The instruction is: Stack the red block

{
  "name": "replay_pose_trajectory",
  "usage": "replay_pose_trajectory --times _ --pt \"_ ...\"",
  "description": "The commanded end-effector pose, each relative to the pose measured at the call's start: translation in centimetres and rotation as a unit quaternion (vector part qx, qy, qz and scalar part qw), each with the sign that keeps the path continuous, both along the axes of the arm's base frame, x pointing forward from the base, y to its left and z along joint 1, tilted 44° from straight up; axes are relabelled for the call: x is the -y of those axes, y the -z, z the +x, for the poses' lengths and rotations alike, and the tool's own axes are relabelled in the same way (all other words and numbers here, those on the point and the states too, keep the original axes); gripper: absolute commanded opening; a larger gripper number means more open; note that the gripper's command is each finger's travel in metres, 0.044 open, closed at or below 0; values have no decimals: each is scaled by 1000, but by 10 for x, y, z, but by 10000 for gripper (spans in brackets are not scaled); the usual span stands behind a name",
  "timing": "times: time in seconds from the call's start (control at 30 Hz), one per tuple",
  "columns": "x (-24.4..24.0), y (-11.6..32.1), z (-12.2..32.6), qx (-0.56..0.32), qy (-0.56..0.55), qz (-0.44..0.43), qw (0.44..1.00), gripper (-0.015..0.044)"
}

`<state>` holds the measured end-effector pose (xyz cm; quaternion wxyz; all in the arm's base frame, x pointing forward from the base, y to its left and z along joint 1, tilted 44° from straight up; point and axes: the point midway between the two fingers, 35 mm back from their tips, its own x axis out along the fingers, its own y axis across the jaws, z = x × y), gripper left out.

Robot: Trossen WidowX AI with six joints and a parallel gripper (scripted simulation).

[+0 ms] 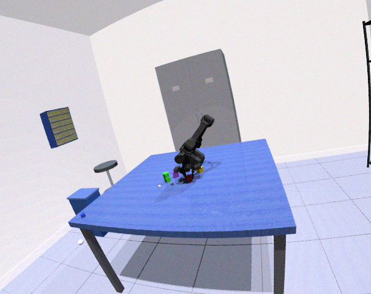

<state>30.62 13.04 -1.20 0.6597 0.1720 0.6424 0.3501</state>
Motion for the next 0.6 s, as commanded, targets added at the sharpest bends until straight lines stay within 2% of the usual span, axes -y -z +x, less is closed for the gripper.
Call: replay_pose_trajectory --times 0.0,0.17,0.3,0.57 --pt "0 0 0 -3 1 2 1000 145" --pt "0 0 0 -3 1 2 1000 111" --pt "6 -7 1 -3 1 1 1000 6" --pt "35 -37 4 -2 1 1 1000 0"
